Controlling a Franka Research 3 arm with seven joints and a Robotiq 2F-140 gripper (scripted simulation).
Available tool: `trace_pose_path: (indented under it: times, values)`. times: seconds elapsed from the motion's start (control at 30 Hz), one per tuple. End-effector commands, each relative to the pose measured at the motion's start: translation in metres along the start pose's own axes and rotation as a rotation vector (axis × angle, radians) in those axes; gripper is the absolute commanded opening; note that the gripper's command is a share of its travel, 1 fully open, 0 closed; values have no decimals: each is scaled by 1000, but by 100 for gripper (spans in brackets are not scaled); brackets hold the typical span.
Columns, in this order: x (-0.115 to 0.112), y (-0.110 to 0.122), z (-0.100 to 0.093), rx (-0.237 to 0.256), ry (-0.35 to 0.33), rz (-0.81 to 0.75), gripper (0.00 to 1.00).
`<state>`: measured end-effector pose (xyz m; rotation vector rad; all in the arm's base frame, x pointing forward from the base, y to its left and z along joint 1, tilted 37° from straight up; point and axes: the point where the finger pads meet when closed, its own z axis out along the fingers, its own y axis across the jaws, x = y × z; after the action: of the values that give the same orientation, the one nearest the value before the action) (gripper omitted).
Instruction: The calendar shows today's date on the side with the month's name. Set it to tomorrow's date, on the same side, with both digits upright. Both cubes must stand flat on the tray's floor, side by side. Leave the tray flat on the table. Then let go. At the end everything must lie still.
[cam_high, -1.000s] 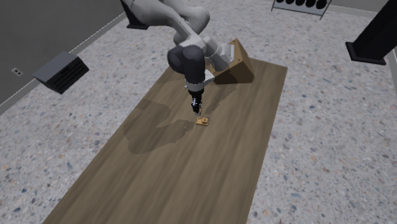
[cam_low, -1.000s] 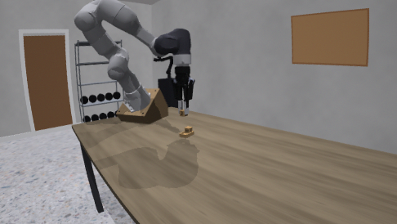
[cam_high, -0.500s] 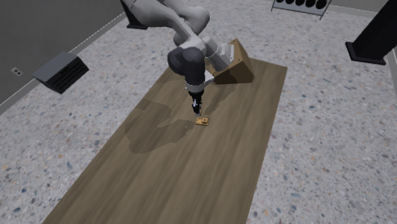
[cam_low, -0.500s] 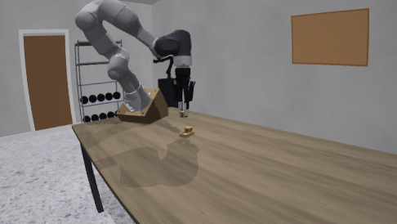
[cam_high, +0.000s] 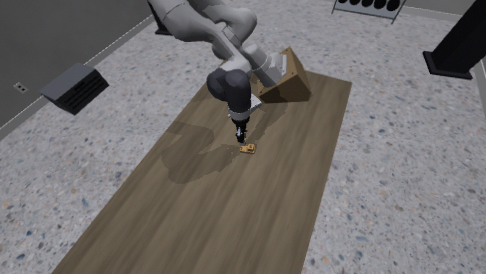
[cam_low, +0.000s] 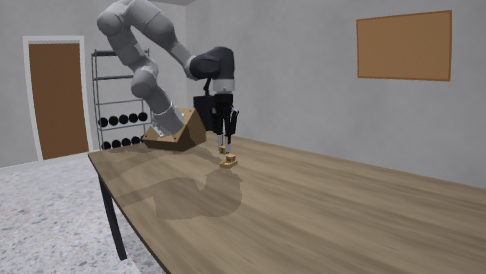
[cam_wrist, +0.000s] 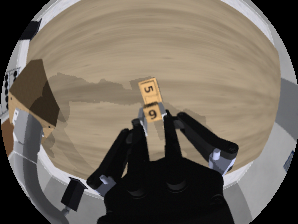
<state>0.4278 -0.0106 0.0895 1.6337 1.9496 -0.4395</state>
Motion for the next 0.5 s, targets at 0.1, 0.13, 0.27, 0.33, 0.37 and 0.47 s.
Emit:
trace_pose_path:
  times: [0.1, 0.13, 0.27, 0.33, 0.37, 0.47]
  values:
    - [5, 6, 10, -18, 14, 9, 16]
    - [5, 6, 12, -18, 14, 9, 16]
    - [5, 6, 15, -18, 14, 9, 16]
    - [5, 6, 15, -18, 14, 9, 16]
    - [5, 6, 15, -18, 14, 9, 16]
    - [5, 6, 15, -18, 14, 9, 16]
